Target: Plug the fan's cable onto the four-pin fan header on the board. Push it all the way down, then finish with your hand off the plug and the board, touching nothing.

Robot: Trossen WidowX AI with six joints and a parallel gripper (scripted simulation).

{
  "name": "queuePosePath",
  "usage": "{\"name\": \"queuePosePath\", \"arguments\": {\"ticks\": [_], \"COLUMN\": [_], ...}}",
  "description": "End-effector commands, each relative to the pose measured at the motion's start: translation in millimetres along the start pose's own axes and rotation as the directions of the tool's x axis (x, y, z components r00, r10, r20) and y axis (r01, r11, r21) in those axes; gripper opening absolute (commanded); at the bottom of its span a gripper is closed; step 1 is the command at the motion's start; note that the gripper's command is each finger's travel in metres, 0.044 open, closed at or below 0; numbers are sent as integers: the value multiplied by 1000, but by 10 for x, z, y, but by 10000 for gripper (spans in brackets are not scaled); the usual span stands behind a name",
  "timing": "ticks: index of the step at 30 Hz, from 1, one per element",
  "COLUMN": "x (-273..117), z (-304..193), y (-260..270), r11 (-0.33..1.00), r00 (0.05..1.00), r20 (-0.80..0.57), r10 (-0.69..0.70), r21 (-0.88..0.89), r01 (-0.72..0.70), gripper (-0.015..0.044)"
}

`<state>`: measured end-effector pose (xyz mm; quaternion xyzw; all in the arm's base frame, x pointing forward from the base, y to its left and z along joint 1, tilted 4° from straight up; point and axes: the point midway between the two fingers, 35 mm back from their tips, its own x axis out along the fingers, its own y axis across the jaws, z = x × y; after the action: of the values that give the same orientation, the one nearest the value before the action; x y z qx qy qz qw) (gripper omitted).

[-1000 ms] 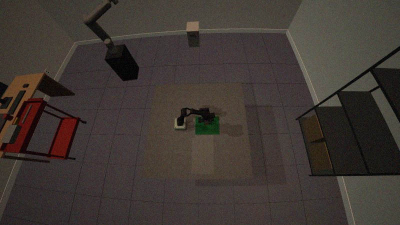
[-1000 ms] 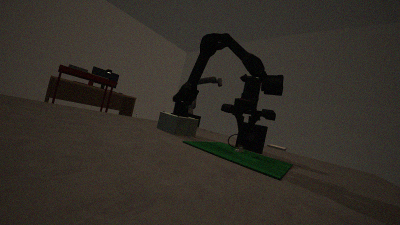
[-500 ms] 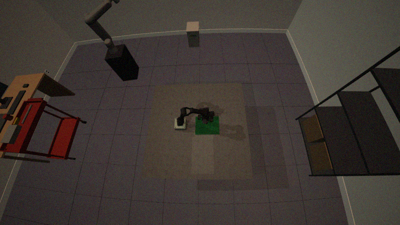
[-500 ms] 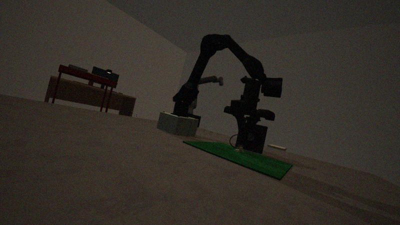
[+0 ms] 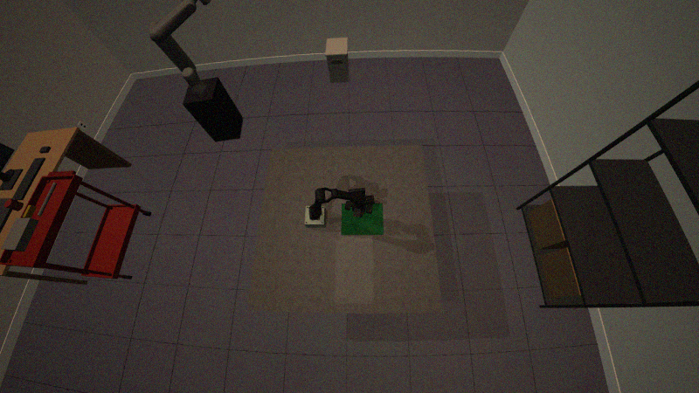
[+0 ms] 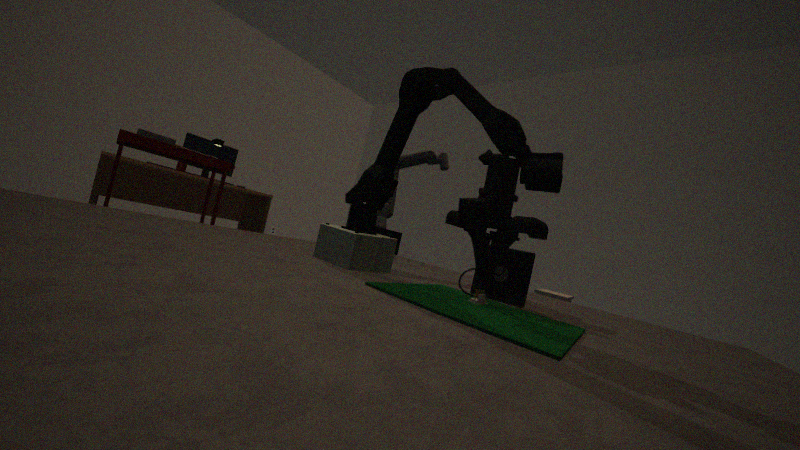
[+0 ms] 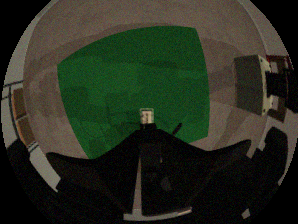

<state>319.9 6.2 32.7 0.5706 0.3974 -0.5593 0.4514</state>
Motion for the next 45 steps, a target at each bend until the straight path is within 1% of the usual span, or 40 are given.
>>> {"name": "queuePosePath", "arguments": {"ticks": [1, 9, 14, 45], "x": [4, 4, 225, 261], "z": [26, 33, 35, 30], "y": [-17, -19, -21, -9], "r11": [1000, 1000, 1000, 1000], "r00": [1000, 1000, 1000, 1000], "r20": [4, 4, 4, 4], "r10": [-3, -3, -3, -3], "r21": [-5, -7, -7, -8], "r01": [3, 3, 3, 3], "gripper": [0, 0, 0, 0]}}
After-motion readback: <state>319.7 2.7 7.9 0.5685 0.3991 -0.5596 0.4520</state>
